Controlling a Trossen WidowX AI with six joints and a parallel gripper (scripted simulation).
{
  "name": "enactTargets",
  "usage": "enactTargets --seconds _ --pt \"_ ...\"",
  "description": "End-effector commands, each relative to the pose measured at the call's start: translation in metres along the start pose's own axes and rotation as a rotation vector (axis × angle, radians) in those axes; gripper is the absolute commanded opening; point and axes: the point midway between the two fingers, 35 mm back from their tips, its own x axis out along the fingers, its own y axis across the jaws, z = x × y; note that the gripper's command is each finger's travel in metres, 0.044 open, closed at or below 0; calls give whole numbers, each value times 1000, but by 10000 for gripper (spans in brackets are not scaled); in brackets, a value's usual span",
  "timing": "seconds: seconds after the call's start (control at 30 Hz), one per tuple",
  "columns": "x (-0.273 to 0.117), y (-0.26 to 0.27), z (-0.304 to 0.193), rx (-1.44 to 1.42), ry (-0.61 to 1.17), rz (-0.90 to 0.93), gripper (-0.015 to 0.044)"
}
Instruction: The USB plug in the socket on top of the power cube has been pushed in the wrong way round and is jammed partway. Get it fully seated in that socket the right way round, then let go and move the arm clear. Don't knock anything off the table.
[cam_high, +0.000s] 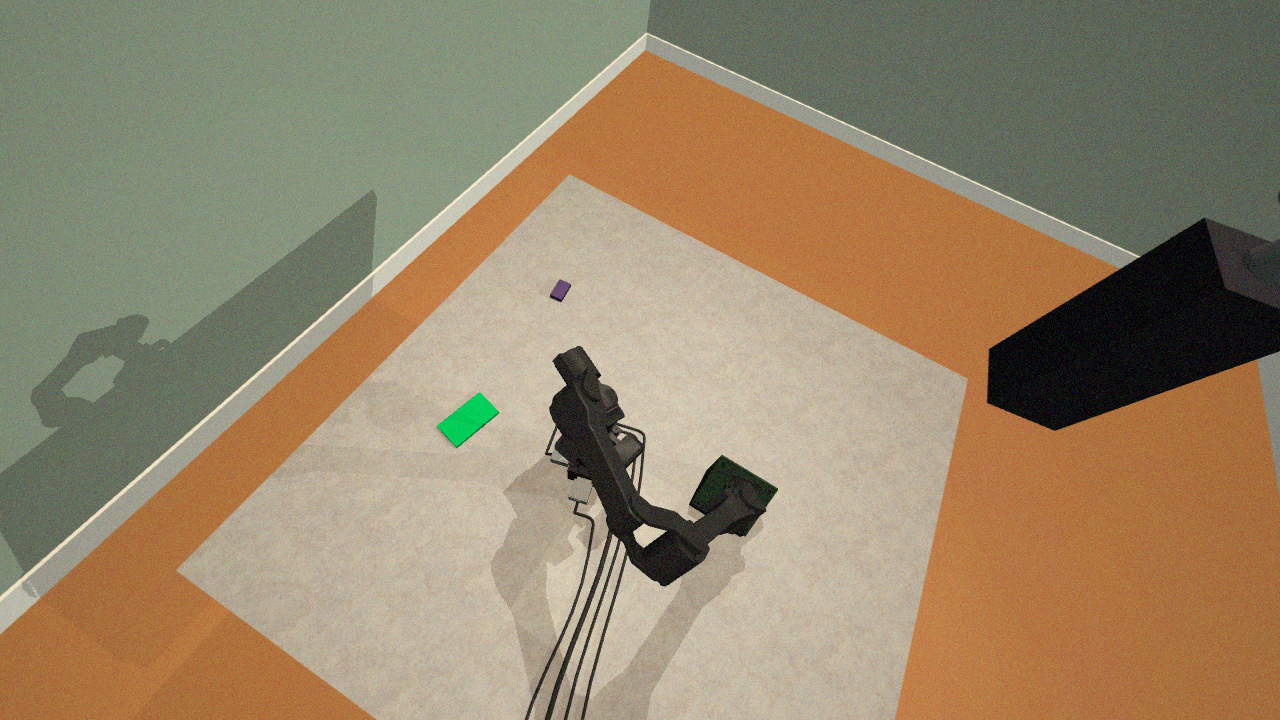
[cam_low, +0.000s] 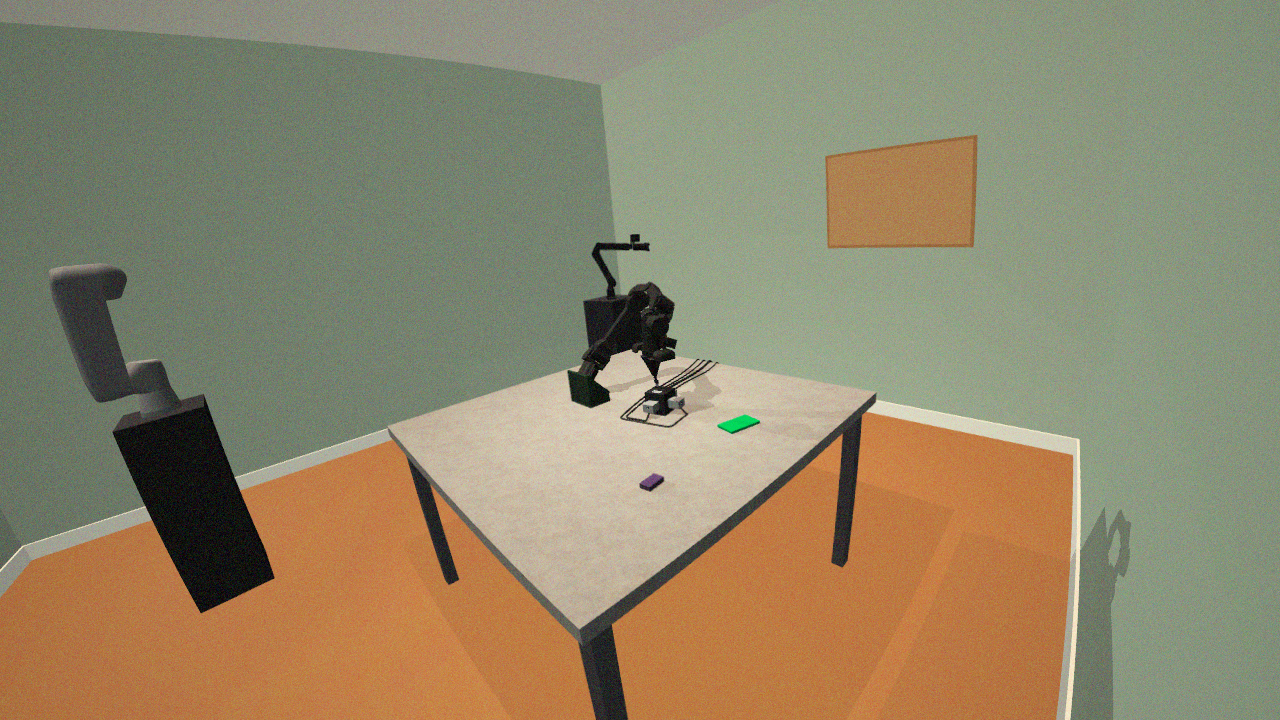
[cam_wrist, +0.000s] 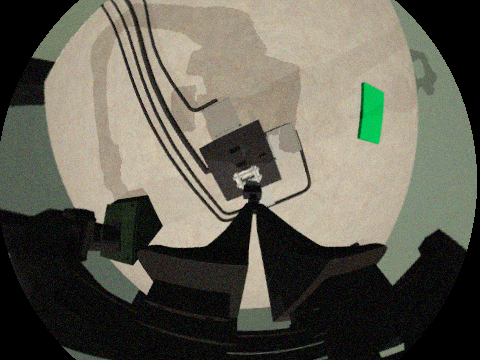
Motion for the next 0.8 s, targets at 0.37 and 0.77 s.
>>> enactTargets --seconds 0.37,0.77 --pt "0 0 0 395 1 -2 0" --pt "0 0 0 709 0 -2 0"
